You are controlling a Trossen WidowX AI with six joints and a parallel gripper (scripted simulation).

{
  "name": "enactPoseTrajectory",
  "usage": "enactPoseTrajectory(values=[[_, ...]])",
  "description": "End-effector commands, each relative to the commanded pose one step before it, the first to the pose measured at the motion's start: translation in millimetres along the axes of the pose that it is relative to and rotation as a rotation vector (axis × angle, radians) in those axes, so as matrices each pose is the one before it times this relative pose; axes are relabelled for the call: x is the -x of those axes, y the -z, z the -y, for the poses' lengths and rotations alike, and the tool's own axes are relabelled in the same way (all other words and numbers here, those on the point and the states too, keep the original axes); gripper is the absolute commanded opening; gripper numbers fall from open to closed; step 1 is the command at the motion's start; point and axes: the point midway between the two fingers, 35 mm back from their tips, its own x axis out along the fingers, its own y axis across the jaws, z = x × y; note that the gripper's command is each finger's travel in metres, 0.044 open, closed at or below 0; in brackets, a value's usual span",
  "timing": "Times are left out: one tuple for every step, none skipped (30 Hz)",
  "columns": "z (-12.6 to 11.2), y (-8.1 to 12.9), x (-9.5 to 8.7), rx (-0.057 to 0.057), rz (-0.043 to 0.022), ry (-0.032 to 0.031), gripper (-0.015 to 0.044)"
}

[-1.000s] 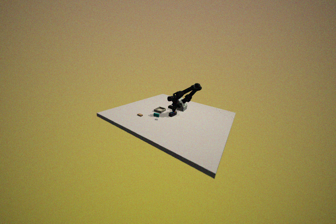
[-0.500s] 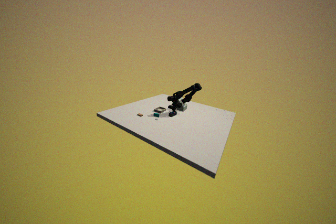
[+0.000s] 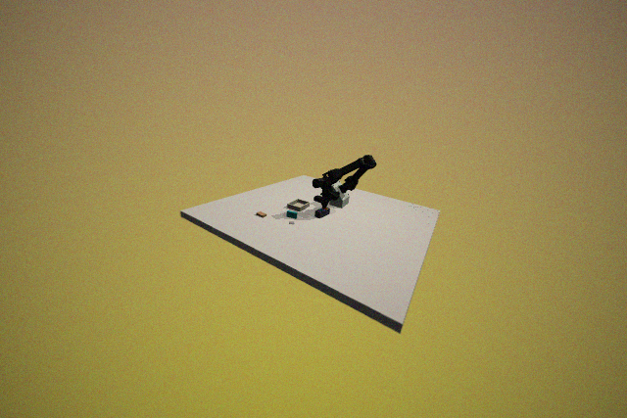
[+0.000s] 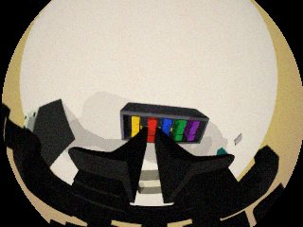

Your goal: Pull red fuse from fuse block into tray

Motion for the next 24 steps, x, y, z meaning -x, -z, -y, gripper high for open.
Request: enactPoseTrajectory(values=[[0.43,0.46,2.3,0.006,-0.00406,-0.00004,0.0],[0.02,0.0,0.48,-0.0001,0.00001,-0.00001,0.0],[0.02,0.0,0.48,-0.0001,0.00001,-0.00001,0.0],[0.02,0.0,0.48,-0.0001,0.00001,-0.00001,0.0],[0.02,0.0,0.48,-0.0001,0.00001,-0.00001,0.0],[0.02,0.0,0.49,-0.0001,0.00001,-0.00001,0.0],[0.02,0.0,0.49,-0.0001,0.00001,-0.00001,0.0],[0.02,0.0,0.49,-0.0001,0.00001,-0.00001,0.0],[0.01,0.0,0.49,-0.0001,0.00002,-0.00001,0.0],[0.01,0.0,0.49,-0.0001,0.00002,-0.00001,0.0],[0.01,0.0,0.49,-0.0001,0.00002,-0.00001,0.0],[0.01,0.0,0.49,-0.0001,0.00002,-0.00001,0.0],[0.01,0.0,0.49,-0.0001,0.00002,-0.00001,0.0],[0.01,0.0,0.49,-0.0001,0.00002,-0.00001,0.0],[0.01,0.0,0.49,-0.0001,0.00002,-0.00001,0.0],[0.01,0.0,0.49,-0.0001,0.00002,-0.00001,0.0],[0.01,0.0,0.49,-0.0001,0.00003,-0.00001,0.0],[0.01,0.0,0.49,-0.0001,0.00003,-0.00001,0.0],[0.0,0.0,0.49,-0.0001,0.00003,-0.00001,0.0],[0.0,0.0,0.49,-0.0001,0.00003,-0.00001,0.0],[0.0,0.0,0.49,-0.0001,0.00003,-0.00001,0.0],[0.0,0.0,0.49,-0.0001,0.00003,-0.00001,0.0],[0.0,0.0,0.49,-0.0001,0.00003,-0.00001,0.0],[0.0,0.0,0.49,-0.0001,0.00003,-0.00001,0.0]])
